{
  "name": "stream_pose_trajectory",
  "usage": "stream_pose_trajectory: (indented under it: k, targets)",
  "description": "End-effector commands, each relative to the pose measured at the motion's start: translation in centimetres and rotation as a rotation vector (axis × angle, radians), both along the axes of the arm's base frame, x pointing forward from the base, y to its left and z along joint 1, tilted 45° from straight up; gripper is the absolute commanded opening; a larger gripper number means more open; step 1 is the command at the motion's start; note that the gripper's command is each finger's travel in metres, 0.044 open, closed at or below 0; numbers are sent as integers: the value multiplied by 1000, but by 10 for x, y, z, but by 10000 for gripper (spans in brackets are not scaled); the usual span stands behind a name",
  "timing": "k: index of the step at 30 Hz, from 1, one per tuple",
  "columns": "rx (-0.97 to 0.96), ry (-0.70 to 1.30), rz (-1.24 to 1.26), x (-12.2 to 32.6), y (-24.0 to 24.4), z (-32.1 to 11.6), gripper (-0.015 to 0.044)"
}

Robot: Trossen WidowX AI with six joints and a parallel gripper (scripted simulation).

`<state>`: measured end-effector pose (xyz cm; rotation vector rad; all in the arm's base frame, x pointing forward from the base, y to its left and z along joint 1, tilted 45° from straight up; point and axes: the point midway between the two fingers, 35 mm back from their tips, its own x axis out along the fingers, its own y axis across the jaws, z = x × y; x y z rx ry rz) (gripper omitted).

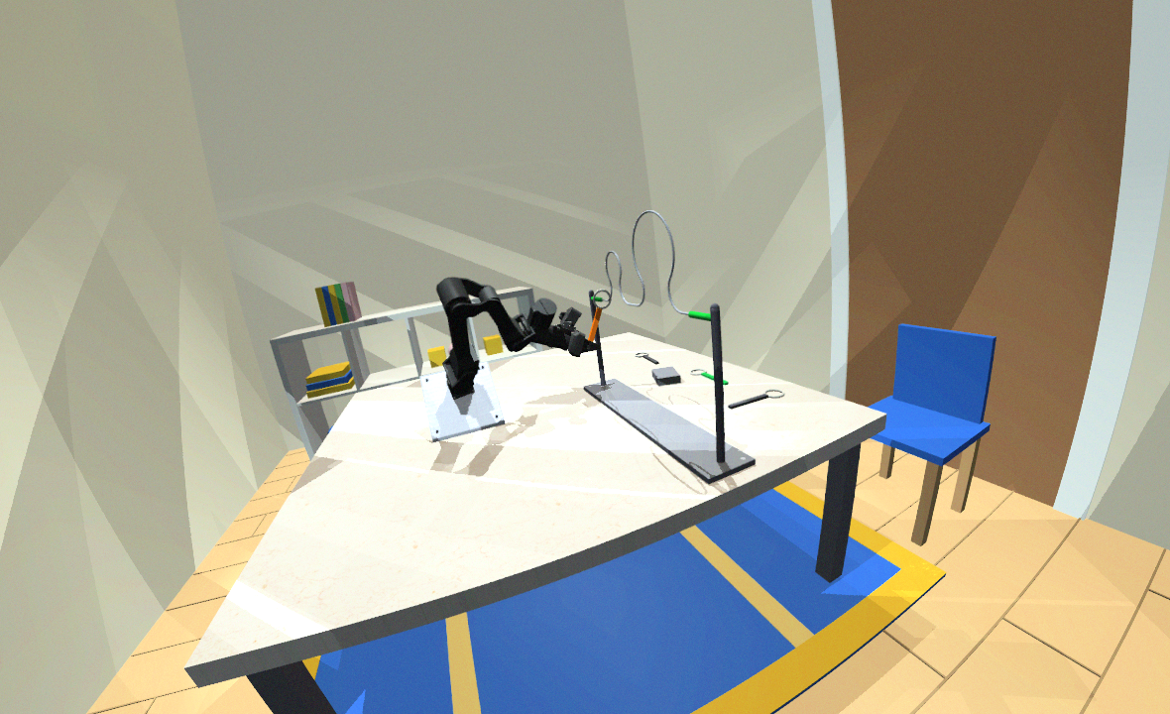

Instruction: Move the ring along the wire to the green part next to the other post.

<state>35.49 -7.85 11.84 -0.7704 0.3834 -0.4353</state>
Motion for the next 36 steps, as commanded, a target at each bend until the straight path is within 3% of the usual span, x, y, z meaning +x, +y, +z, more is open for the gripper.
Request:
stream_pose_trajectory:
  k: [1,36]
  targets:
    - [4,6,-1,0,3,-6,-150]
    - [4,5,0,0,2,-28,-150]
